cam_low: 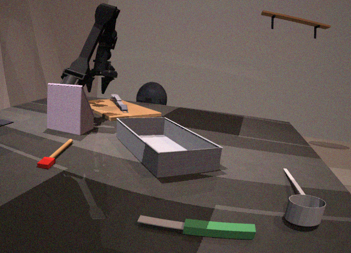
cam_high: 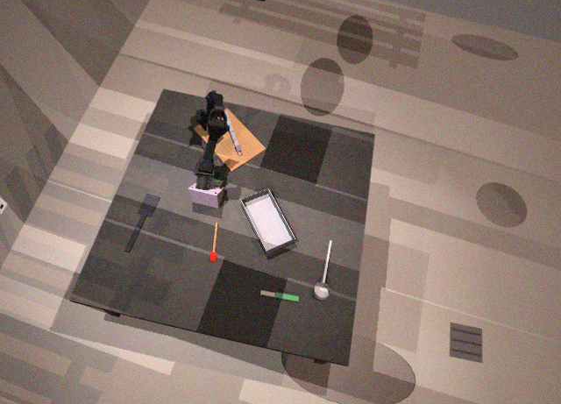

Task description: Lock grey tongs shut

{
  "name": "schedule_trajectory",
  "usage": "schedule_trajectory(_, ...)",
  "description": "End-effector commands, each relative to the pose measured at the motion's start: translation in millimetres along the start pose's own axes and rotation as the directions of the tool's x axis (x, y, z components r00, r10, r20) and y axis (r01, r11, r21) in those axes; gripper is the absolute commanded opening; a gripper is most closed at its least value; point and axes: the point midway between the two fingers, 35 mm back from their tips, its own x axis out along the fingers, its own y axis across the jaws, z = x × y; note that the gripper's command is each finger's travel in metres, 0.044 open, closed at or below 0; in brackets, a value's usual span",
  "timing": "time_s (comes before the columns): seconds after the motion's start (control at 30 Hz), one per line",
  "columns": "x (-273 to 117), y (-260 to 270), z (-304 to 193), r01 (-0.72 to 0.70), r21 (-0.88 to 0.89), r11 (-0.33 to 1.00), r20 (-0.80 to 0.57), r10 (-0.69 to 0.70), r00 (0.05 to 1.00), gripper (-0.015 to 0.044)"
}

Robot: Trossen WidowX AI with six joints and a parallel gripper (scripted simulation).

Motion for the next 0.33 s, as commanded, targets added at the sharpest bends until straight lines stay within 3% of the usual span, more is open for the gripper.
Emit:
schedule_trajectory(0.0, -28.2, 20.9, -25.6, 0.02, -0.889, 0.458, 0.012, -0.021, 1.0, 0.044)
schedule_trajectory(0.3, -43.5, 28.6, -37.9, 0.032, -0.985, -0.172, 0.036, -0.021, 0.999, 0.044)
